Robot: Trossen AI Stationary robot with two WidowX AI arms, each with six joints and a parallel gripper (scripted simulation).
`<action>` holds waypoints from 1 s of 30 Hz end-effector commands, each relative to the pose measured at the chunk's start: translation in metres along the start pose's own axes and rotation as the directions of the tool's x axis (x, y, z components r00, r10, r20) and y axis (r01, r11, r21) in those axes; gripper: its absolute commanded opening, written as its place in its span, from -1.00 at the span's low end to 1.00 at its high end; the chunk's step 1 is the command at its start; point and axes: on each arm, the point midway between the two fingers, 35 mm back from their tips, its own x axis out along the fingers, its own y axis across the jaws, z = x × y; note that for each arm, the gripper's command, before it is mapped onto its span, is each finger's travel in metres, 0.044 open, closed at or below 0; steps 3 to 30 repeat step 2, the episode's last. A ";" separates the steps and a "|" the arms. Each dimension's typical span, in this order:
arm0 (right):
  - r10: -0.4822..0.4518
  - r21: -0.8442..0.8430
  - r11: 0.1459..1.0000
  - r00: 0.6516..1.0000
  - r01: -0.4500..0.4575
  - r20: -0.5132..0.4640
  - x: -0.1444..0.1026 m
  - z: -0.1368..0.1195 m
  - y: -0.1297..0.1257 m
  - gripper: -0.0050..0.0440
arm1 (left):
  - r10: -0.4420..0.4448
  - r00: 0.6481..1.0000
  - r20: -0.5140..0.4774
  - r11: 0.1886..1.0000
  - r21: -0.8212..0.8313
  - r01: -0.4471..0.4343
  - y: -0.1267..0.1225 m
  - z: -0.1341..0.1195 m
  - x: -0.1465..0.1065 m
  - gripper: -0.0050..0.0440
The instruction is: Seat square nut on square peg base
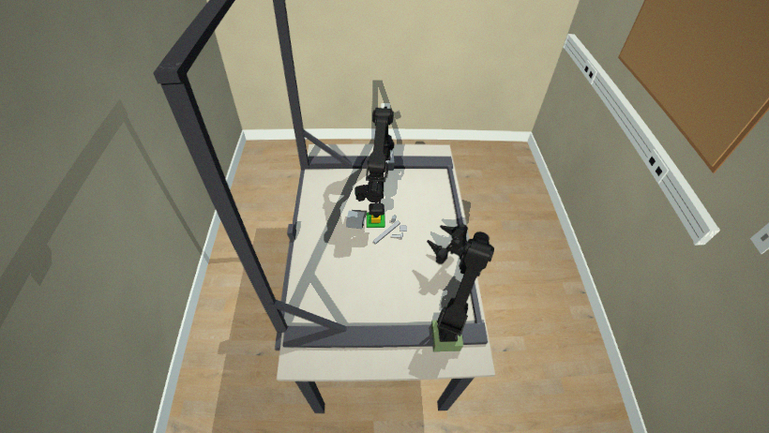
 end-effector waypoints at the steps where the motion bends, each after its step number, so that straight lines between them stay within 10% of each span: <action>1: 0.000 -0.009 1.000 1.000 0.000 0.003 0.001 0.003 -0.001 1.00 | 0.030 1.000 0.003 1.000 0.000 -0.030 0.004 0.000 -0.010 1.00; 30: 0.000 -0.009 1.000 1.000 0.000 0.003 0.001 0.003 -0.001 1.00 | 0.030 1.000 0.003 1.000 0.000 -0.030 0.004 0.000 -0.010 1.00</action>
